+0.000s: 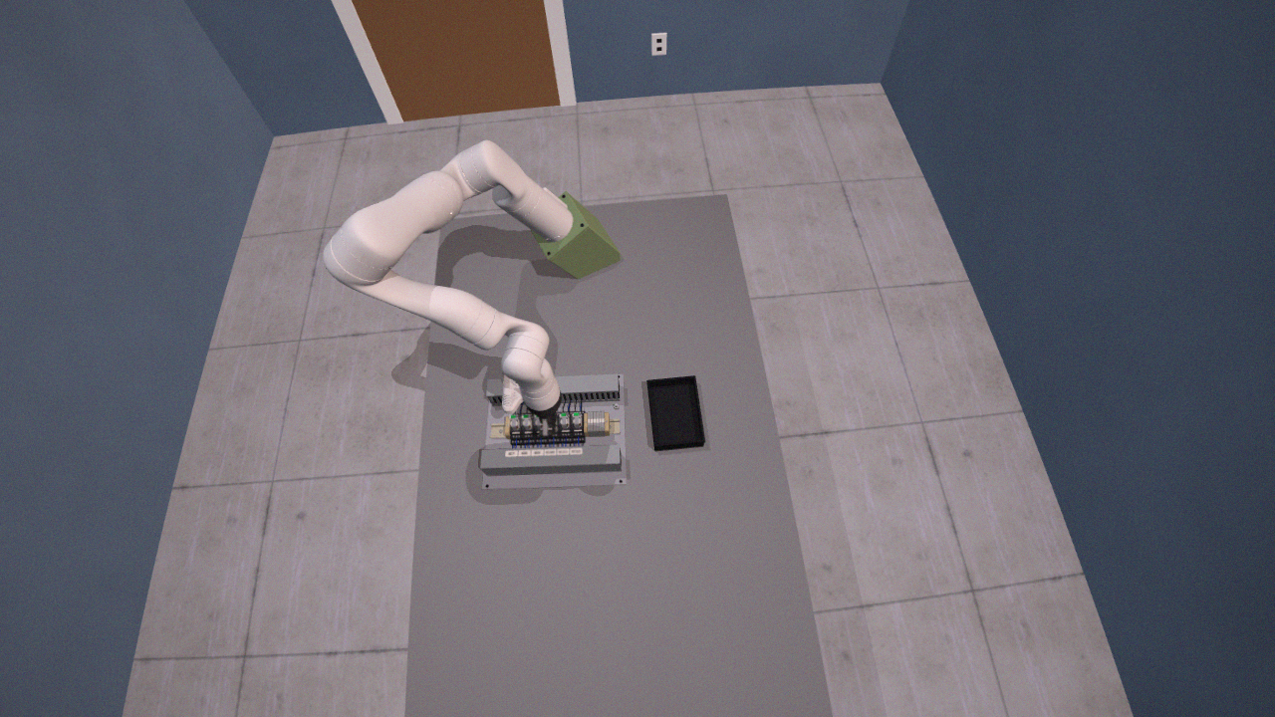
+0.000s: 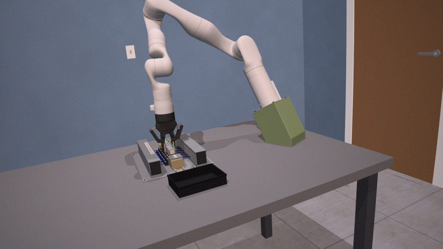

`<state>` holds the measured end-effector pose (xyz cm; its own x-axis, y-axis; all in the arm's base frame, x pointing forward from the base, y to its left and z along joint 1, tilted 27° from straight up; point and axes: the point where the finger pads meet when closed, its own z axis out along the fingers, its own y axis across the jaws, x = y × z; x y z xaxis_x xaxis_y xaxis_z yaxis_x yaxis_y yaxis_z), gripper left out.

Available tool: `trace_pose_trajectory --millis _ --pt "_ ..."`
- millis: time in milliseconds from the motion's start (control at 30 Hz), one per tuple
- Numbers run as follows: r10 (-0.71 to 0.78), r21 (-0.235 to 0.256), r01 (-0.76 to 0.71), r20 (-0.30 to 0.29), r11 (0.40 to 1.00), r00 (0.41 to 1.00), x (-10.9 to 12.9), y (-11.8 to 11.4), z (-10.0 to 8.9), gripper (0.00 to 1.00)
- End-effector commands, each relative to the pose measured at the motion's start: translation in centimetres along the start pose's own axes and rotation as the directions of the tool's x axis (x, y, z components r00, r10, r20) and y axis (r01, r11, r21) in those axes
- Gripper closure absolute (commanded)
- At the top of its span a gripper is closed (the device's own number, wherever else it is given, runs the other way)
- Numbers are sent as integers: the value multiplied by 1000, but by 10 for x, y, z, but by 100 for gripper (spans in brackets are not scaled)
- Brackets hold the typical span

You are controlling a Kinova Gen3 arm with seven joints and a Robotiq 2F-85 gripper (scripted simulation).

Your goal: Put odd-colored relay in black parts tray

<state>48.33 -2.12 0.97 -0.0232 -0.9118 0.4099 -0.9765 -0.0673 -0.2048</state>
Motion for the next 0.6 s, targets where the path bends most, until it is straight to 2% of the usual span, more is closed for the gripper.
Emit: trace_pose_trajectory --millis 0,567 --pt "4 11 -4 2 1000 1000 0 -1 -1 100" --pt "4 27 -4 3 1000 1000 0 -1 -1 100"
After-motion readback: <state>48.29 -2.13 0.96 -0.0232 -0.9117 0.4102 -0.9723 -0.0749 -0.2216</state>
